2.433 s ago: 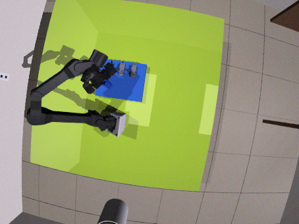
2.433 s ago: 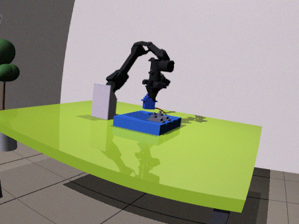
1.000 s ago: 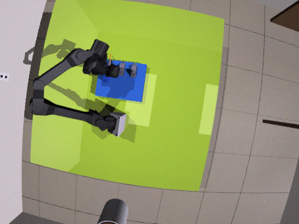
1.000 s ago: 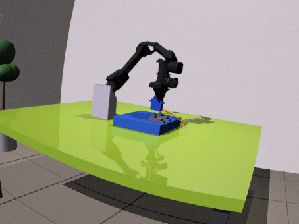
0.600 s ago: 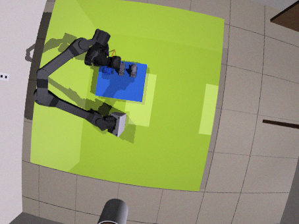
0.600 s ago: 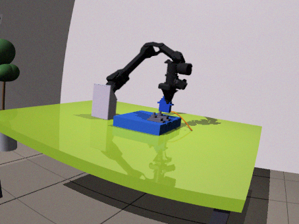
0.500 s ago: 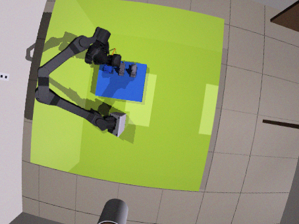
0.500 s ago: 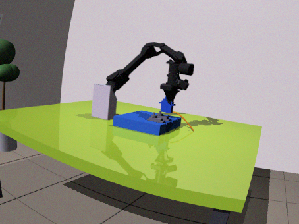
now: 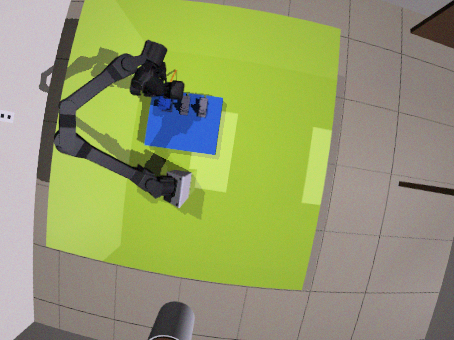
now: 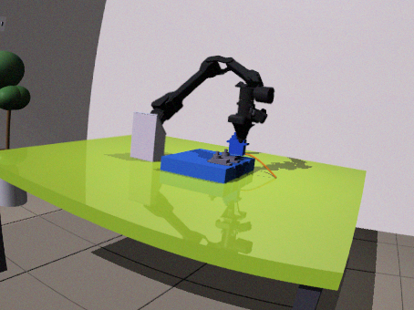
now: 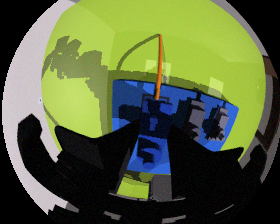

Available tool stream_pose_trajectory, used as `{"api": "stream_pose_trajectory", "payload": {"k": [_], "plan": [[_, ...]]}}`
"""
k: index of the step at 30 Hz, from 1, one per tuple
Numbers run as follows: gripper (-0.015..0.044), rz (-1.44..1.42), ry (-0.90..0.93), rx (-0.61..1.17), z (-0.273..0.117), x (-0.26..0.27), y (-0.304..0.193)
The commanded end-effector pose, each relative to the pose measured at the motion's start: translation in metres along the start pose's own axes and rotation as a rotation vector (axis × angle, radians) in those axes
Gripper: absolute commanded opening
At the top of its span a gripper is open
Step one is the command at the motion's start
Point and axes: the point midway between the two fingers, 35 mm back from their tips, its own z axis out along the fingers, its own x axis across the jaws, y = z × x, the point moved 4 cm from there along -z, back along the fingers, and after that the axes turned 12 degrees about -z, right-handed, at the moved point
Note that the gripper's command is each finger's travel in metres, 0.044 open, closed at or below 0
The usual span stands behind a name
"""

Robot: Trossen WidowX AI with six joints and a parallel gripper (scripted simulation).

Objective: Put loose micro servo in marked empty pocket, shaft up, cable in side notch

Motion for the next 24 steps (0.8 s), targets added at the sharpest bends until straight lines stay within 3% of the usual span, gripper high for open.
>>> {"api": "stream_pose_trajectory", "payload": {"k": [1,24], "plan": [[0.0,0.008,0.004,-0.002,0.005,-0.001,-0.001],[0.0,0.008,0.004,-0.002,0.017,0.0,-0.001]]}}
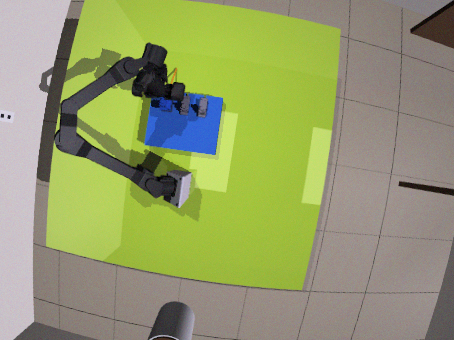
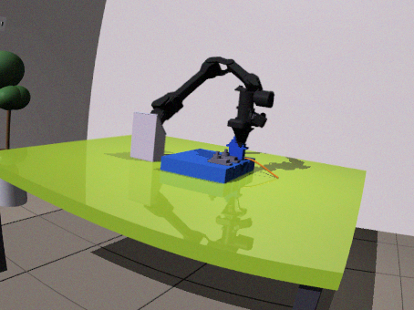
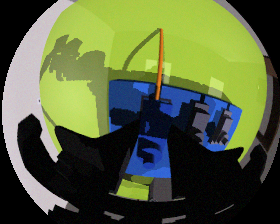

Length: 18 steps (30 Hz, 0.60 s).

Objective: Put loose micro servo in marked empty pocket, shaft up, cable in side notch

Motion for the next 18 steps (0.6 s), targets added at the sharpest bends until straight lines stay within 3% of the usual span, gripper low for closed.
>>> {"api": "stream_pose_trajectory", "payload": {"k": [1,18], "plan": [[0.0,0.007,0.003,-0.002,0.0034,-0.0008,-0.0009],[0.0,0.007,0.004,-0.003,0.0076,-0.0008,-0.0009]]}}
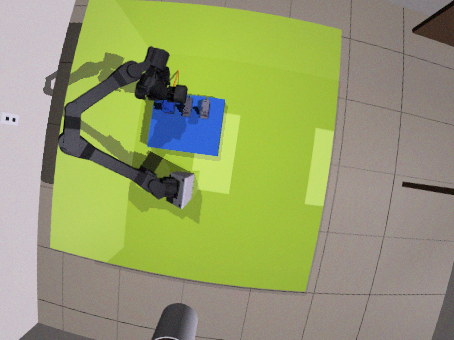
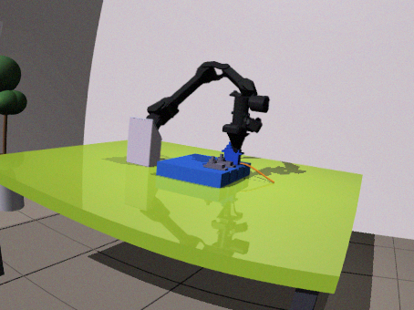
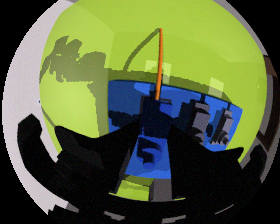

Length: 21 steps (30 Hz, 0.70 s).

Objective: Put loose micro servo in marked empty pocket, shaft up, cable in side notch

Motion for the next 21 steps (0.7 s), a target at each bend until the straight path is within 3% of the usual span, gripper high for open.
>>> {"api": "stream_pose_trajectory", "payload": {"k": [1,21], "plan": [[0.0,-0.004,0.003,0.002,0.005,0.001,0.001],[0.0,-0.004,0.004,0.001,0.023,0.001,0.001]]}}
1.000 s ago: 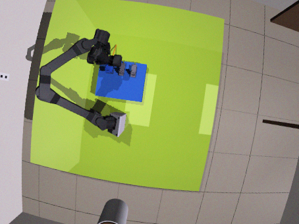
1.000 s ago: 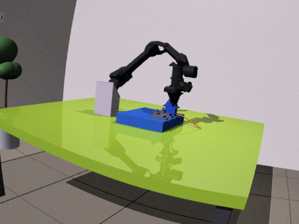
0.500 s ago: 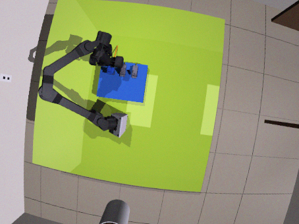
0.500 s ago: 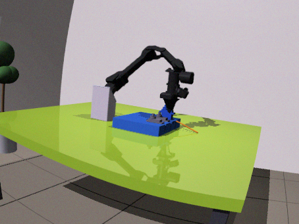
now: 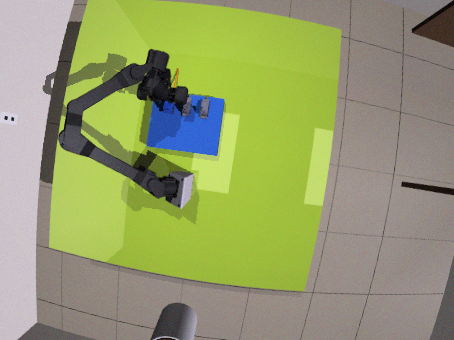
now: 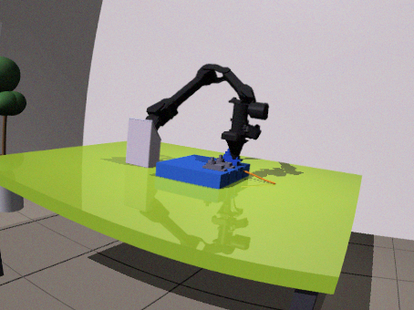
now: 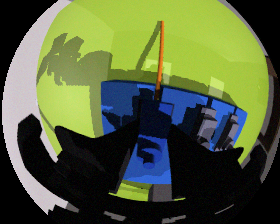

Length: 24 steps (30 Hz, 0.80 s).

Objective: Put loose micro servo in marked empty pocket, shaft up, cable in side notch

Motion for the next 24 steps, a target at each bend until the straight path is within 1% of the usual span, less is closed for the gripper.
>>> {"api": "stream_pose_trajectory", "payload": {"k": [1,16,23,24], "plan": [[0.0,0.006,0.004,-0.002,0.003,0.0,-0.001],[0.0,0.006,0.005,-0.003,0.018,0.0,-0.001],[0.0184,0.006,0.005,-0.003,0.017,0.0,-0.001],[0.0187,0.006,0.005,-0.003,0.017,0.0,-0.001]]}}
